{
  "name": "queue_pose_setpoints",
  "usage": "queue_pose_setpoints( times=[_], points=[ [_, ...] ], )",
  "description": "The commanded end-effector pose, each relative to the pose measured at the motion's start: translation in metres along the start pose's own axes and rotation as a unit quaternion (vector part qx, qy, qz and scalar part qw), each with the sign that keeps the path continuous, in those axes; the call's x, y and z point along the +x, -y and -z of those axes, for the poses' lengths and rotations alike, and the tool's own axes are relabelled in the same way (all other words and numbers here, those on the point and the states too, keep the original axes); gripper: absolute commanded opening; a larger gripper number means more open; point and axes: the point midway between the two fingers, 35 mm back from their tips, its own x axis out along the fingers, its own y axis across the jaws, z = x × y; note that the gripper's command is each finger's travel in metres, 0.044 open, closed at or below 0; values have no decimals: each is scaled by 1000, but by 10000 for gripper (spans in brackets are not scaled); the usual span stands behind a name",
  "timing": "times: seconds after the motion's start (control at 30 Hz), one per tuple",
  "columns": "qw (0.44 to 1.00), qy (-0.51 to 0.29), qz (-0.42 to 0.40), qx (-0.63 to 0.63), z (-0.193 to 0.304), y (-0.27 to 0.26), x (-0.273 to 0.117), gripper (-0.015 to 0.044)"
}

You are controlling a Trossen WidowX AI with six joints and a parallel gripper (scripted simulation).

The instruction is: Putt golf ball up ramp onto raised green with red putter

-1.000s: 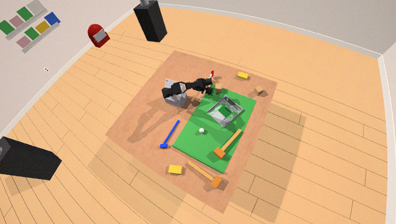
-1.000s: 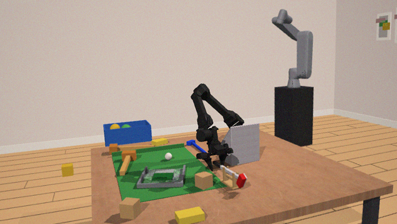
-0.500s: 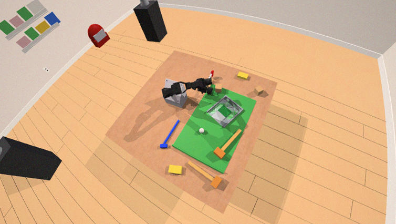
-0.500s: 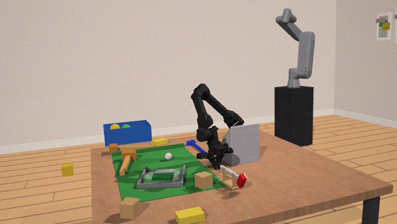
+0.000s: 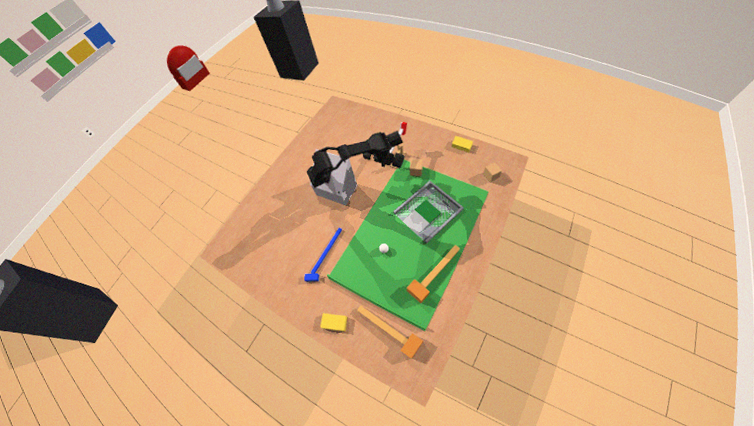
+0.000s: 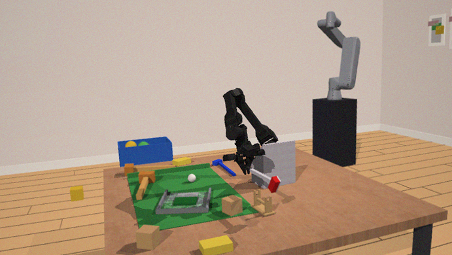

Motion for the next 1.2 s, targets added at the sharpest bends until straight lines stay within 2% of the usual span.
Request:
queue_pose_setpoints(
  times=[0.0,0.07,0.57,0.87,1.17],
  points=[
    [1000,5,-1,6,-3,1,-10,0],
    [1000,0,1,12,2,2,-6,0],
    [962,-16,0,272,83,21,-58,0],
    [906,-28,2,422,136,20,-86,0],
    [827,-42,7,560,190,8,-110,0]
  ],
)
